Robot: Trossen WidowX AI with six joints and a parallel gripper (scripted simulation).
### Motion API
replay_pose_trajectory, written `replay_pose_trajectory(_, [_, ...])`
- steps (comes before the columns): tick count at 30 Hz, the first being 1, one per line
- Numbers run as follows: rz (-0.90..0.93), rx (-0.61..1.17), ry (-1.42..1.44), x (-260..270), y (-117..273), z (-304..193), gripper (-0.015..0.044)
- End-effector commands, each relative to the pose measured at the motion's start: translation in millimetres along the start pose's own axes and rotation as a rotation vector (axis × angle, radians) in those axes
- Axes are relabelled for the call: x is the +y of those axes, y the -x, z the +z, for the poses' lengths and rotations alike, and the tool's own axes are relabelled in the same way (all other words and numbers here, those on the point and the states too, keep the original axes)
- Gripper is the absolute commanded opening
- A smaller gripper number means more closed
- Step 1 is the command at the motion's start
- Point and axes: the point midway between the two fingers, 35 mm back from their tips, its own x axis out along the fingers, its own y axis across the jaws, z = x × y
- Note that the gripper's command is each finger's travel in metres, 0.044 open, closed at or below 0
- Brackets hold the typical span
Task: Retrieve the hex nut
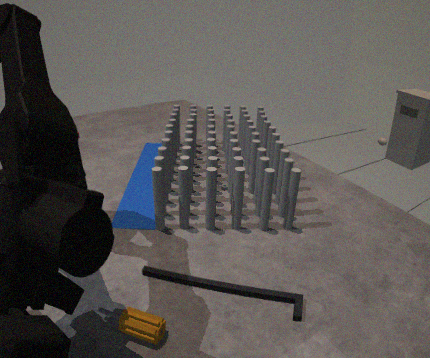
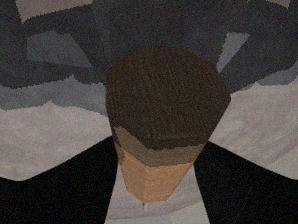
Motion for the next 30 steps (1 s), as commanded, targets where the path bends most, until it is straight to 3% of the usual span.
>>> replay_pose_trajectory(1, [-0.032,0.006,-0.013,-14,24,-16,0.0])
replay_pose_trajectory(20, [0.015,0.016,0.014,-23,132,-87,0.0])
replay_pose_trajectory(30, [-0.029,-0.016,0.078,-16,157,-78,0.0])
